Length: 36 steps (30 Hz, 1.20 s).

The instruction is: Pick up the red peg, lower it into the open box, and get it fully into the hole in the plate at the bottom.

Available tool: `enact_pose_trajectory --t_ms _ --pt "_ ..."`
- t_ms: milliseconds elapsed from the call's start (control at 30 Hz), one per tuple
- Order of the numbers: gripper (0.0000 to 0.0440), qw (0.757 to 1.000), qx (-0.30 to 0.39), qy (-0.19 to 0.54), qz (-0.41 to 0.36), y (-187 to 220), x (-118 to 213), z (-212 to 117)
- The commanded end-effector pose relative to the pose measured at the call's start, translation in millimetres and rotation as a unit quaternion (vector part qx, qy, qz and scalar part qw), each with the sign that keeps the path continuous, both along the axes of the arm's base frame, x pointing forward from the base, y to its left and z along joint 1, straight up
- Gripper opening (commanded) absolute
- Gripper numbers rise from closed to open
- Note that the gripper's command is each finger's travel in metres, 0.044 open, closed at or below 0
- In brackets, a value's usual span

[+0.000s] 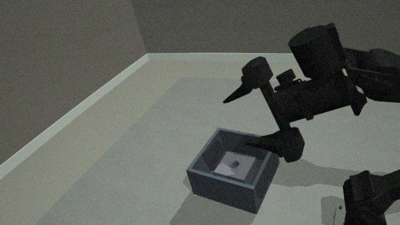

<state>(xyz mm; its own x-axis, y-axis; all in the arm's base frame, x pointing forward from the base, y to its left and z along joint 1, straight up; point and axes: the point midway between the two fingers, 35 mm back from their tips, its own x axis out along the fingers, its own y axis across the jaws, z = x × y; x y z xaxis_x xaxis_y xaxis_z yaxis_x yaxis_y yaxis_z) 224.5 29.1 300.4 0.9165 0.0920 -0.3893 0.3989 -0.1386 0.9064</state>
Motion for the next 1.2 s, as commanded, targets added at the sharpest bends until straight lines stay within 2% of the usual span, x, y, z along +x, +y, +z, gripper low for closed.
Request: enact_pose_trajectory --t_ms 0,233,500,700,933,1167 --pt "0.0440 0.997 -0.036 0.056 0.028 8.8 0.0 -21.5" --pt "0.0440 0.981 -0.094 0.147 0.086 24.7 -6.9 -57.4" --pt "0.0440 0.944 -0.158 0.241 0.160 42.1 -21.9 -93.7" --pt "0.0440 0.905 -0.203 0.305 0.218 54.9 -36.1 -118.5" --pt "0.0440 0.847 -0.251 0.374 0.283 71.3 -53.4 -147.2" --pt "0.0440 0.800 -0.286 0.417 0.321 85.3 -62.1 -173.7"
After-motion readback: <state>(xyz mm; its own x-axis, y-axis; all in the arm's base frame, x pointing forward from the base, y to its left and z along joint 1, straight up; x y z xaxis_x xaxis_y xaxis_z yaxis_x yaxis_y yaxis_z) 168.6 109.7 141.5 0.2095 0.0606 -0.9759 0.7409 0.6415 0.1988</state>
